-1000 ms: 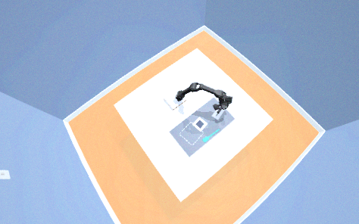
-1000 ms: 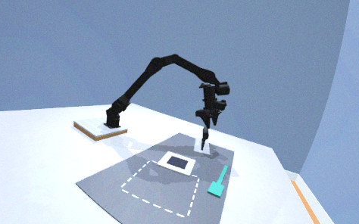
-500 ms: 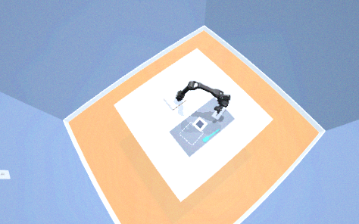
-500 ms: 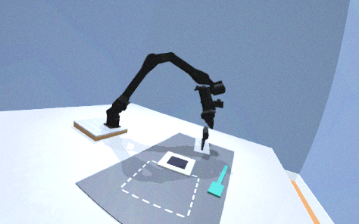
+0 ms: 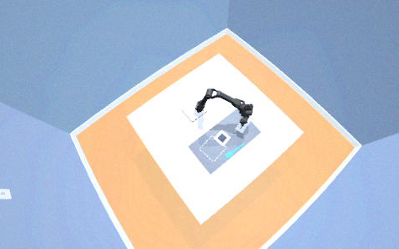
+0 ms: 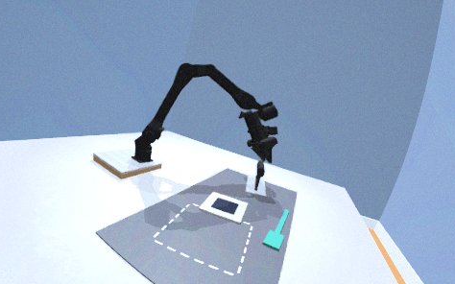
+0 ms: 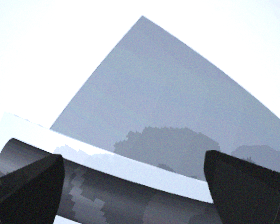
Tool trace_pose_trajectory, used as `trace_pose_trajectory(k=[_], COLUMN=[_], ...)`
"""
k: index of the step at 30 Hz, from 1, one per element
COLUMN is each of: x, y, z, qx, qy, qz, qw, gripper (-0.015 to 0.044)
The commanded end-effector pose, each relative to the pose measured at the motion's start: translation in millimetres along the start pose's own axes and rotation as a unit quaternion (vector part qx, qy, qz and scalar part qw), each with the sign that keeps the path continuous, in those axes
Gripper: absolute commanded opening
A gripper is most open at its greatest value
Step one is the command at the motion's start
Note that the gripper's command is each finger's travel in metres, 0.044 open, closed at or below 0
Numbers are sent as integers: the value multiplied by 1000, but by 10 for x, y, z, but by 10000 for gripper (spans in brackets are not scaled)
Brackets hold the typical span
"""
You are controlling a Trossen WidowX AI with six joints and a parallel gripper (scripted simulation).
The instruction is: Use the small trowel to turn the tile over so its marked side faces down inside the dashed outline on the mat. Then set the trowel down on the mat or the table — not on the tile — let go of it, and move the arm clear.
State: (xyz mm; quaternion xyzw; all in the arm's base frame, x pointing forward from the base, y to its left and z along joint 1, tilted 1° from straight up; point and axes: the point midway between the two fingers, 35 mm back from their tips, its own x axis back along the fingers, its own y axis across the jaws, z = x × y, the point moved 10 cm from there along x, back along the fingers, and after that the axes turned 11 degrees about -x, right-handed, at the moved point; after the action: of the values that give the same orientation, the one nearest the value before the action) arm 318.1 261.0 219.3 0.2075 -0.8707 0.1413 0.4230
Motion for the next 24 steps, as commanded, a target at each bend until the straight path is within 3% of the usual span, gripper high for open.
trace_pose_trajectory(k=[1, 13, 24], x=[21, 35, 17], y=[-5, 8, -7], z=[68, 291, 570], qx=[66, 258, 426], qy=[-18, -60, -82], qz=[4, 31, 68], qw=[998, 964, 899], gripper=[300, 300, 300])
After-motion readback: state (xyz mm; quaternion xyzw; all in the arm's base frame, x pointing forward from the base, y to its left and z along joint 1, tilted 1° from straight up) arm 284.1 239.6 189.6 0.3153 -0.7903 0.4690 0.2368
